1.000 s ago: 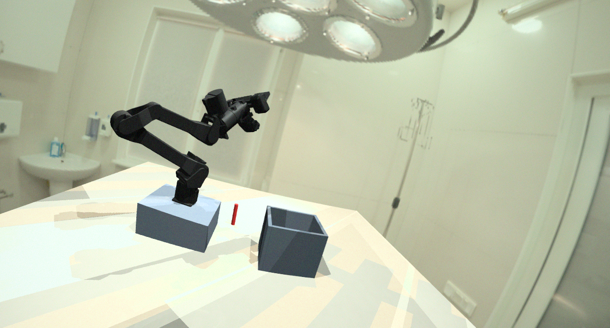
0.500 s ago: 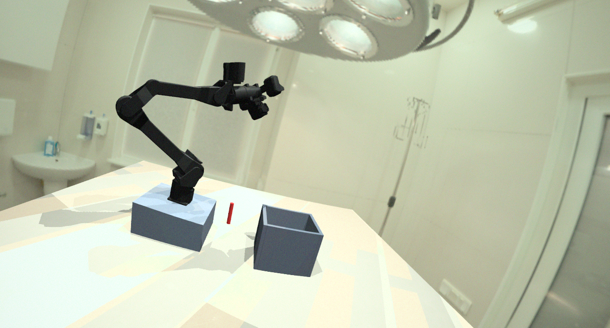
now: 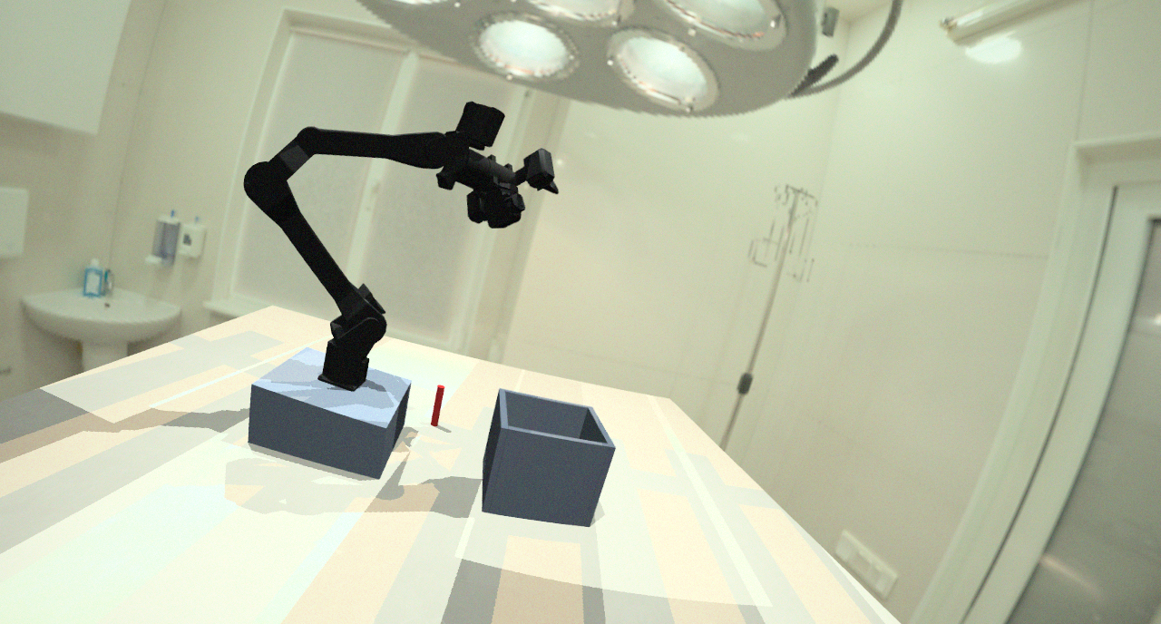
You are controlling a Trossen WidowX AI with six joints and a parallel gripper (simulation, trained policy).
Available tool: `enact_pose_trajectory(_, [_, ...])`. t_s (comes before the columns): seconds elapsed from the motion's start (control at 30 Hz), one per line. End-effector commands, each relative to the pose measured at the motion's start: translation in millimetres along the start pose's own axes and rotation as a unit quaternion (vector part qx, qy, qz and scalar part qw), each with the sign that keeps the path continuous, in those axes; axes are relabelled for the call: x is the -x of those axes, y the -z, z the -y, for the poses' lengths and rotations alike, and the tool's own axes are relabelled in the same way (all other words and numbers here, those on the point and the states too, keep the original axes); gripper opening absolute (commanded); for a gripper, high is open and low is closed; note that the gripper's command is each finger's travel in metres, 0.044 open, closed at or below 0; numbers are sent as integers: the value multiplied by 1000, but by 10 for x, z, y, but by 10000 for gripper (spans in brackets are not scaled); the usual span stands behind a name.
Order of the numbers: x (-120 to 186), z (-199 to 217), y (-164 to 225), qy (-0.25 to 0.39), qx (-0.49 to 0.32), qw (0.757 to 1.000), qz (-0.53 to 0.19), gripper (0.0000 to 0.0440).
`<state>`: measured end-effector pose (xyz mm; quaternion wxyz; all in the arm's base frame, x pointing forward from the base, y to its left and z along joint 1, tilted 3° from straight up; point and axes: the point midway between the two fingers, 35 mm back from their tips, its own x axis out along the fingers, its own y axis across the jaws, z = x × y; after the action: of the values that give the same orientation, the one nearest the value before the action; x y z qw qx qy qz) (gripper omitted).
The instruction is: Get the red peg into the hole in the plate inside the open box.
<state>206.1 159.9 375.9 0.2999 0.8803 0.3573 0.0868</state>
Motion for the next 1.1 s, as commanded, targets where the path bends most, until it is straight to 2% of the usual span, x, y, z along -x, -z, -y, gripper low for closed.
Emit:
enact_pose_trajectory(0.0, [-69, 45, -150, 21, 4, 999, 35, 440])
enact_pose_trajectory(0.2, [-154, 209, -510, 75, 4, 991, 111, 440])
enact_pose_trajectory(0.43, [-176, 466, -910, 149, -4, 970, 191, 440])
enact_pose_trajectory(1.07, [-15, 1222, -1731, 339, -21, 879, 336, 440])
